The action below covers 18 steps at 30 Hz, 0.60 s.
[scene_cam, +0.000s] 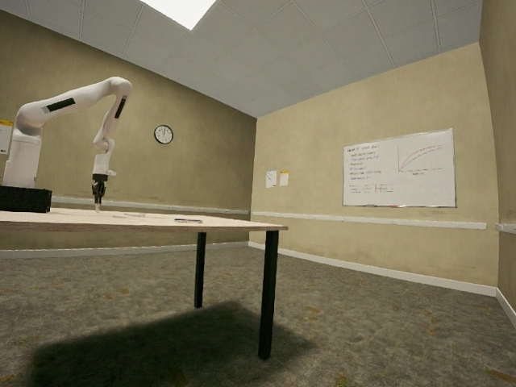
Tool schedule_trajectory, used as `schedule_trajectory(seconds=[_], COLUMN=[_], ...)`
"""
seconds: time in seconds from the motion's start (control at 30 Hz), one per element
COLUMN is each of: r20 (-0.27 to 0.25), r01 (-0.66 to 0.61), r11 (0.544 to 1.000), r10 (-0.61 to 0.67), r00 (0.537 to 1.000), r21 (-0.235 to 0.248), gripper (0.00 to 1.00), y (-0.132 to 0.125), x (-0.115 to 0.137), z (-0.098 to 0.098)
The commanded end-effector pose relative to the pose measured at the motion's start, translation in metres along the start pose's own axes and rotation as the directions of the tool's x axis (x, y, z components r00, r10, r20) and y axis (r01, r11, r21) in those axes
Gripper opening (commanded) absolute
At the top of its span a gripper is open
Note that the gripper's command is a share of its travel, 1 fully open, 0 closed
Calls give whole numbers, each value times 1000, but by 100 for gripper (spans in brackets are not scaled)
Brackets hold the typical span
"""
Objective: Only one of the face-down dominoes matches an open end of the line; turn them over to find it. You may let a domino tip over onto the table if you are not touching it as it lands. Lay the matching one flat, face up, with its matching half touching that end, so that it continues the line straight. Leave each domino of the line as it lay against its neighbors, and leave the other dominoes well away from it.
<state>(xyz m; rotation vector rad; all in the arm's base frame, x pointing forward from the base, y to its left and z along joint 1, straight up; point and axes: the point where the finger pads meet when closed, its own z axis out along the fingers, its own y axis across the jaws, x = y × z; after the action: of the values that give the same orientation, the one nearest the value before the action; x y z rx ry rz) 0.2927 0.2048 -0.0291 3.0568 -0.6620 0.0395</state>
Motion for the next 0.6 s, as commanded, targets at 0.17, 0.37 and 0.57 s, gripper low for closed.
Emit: schedule_trajectory(seconds=[0.17, 0.37, 0.57], r20=[-10, -19, -29], r01=[0, 0, 0], r11=[1000, 1000, 1000], r10=[0, 0, 0], r00=[1000, 1000, 1000], r21=[1, 1, 1], gripper=[34, 34, 34], y=[0, 0, 0], x=[0, -1, -2], z=[0, 0, 0])
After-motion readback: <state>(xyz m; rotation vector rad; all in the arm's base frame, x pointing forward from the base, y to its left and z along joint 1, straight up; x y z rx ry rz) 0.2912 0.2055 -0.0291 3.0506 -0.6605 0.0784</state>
